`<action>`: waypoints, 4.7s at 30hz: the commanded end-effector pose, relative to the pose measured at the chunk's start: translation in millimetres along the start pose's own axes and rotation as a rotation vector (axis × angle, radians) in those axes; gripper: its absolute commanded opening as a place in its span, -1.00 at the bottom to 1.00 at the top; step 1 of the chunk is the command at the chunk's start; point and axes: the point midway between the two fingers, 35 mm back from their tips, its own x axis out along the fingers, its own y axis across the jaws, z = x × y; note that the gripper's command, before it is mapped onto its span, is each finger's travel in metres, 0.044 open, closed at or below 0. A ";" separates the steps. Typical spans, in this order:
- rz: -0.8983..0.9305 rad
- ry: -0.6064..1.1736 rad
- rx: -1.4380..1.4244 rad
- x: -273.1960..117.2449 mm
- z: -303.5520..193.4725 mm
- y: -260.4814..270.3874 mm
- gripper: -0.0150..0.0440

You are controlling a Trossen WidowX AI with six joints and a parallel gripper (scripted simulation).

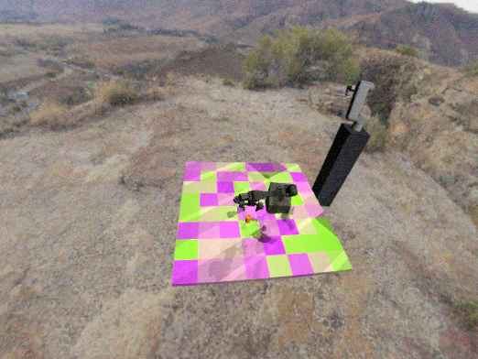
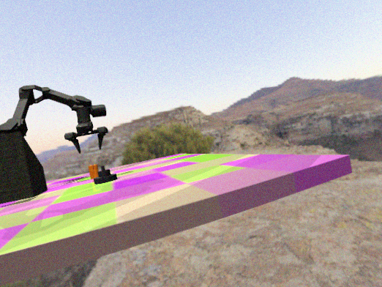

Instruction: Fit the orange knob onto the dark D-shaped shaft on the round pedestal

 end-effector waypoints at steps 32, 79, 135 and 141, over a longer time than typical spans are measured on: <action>0.032 0.022 -1.834 -0.2 -1.9 -1.7 1.00; 0.031 0.023 -1.836 79.8 -5.1 0.4 1.00; 0.019 0.014 -1.837 28.2 5.0 12.7 -0.49; 0.027 0.019 -1.835 -12.9 7.4 8.8 -0.49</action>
